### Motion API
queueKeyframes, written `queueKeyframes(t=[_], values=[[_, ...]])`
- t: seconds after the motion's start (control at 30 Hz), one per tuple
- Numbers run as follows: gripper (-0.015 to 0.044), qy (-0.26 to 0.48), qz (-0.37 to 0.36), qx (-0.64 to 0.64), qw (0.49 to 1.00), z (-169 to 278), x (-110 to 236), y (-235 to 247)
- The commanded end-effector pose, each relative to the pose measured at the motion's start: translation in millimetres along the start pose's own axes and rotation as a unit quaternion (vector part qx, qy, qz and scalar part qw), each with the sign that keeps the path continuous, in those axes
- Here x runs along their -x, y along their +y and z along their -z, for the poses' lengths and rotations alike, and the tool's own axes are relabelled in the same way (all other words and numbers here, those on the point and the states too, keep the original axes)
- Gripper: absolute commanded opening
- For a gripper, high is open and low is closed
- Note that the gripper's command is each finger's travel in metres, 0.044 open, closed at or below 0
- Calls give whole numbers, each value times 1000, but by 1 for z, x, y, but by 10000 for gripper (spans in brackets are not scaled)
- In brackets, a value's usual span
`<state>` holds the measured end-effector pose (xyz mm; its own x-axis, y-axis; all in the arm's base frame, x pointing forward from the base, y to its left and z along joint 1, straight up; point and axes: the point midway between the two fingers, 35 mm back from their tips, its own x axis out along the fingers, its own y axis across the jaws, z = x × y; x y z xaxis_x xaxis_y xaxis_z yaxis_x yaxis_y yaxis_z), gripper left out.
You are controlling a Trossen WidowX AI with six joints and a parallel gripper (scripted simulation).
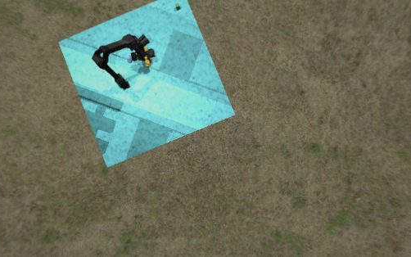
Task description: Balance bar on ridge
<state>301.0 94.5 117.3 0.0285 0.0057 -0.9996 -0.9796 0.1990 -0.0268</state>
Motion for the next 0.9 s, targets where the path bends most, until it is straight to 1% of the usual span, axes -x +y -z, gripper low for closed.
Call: queueKeyframes(t=[0.0, 0.2, 0.87], values=[[0, -1, -2, 0, 1000, 0, -7, 1], [0, -1, -2, 0, 1000, 1, -15, 1], [0, -1, -2, 0, 1000, 1, -15, 1]])
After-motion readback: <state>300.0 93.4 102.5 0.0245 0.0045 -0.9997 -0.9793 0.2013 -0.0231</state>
